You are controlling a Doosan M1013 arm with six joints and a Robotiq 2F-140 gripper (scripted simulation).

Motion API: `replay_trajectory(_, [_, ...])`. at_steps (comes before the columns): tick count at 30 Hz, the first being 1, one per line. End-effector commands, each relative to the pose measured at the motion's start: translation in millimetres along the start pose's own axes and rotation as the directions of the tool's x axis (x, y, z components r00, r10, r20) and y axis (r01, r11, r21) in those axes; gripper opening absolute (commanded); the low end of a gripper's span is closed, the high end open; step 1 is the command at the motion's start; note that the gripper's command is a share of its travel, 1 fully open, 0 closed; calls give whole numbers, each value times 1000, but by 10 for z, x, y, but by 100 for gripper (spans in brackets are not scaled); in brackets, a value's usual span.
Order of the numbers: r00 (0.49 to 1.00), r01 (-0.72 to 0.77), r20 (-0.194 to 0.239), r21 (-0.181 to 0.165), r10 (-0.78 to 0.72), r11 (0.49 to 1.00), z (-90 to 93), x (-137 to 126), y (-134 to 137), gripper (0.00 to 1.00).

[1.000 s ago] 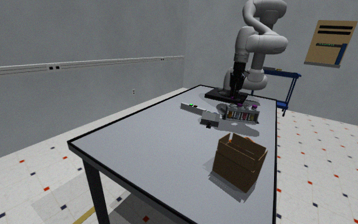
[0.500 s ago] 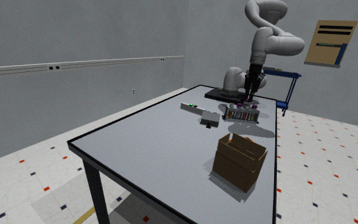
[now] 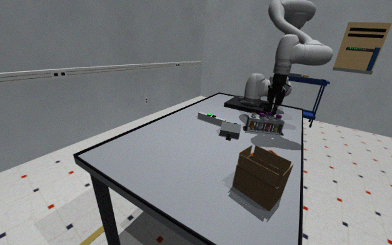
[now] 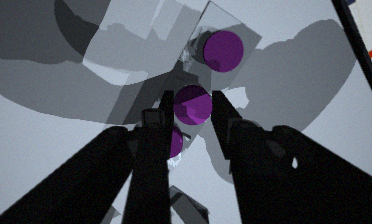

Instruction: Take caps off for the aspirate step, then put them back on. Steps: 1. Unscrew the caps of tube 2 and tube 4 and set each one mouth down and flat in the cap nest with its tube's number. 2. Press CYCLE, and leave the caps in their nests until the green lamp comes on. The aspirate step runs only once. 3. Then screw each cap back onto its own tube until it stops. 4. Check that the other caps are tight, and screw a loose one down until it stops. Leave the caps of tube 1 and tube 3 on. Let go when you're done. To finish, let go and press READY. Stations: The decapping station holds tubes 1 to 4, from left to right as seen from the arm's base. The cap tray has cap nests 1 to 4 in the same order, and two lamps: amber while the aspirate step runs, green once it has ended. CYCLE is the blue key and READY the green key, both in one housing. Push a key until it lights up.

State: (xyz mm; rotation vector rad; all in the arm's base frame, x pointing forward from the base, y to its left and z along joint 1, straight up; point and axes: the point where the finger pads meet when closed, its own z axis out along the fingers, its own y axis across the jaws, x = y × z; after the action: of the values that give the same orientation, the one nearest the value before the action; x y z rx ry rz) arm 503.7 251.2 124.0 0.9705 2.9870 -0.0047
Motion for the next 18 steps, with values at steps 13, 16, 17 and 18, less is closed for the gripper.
replay_trajectory(13, [1000, 0, 0, -2, 0, 1000, 30, -2, 6, 30])
replay_trajectory(16, [1000, 0, 0, -2, 0, 1000, 45, -2, 6, 30])
replay_trajectory(17, [1000, 0, 0, -2, 0, 1000, 50, -2, 6, 30])
replay_trajectory(18, [1000, 0, 0, -2, 0, 1000, 55, -2, 6, 30])
